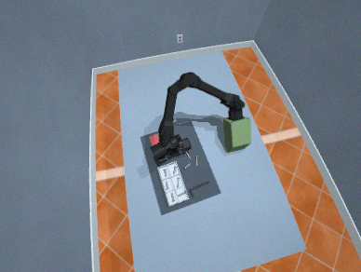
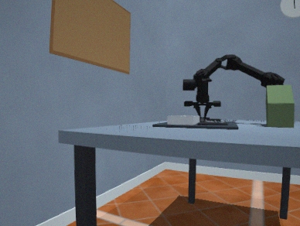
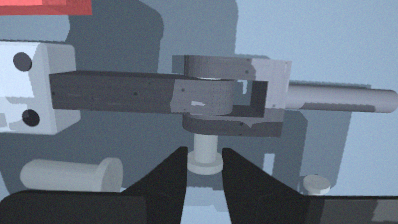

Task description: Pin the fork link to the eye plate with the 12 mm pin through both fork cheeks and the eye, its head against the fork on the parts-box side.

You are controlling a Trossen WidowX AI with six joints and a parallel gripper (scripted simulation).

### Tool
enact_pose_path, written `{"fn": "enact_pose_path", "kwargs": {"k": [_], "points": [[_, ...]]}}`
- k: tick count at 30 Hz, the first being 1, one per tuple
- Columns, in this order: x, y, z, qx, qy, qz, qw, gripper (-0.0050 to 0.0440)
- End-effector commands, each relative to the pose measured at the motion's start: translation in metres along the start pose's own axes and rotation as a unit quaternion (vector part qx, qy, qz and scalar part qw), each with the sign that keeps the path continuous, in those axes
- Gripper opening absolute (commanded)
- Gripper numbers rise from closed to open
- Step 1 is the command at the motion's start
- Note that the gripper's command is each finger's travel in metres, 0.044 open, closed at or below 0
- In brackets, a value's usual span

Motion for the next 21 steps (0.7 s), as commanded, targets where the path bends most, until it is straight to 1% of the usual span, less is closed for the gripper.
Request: {"fn": "enact_pose_path", "kwargs": {"k": [1, 21], "points": [[0.0050, -0.0017, -0.0196, -0.016, -0.015, -0.001, 1.000, -0.0050], [0.0060, 0.0007, -0.0195, -0.024, -0.016, -0.003, 1.000, -0.0050]]}}
Point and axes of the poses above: the point midway between the two fingers, 35 mm back from their tips, its own x axis back along the fingers, its own y axis across the jaws, z = x × y, the point moved 9 cm from there along x, back along the fingers, and after that the axes turned 15 degrees about x, right-handed, at the moved point
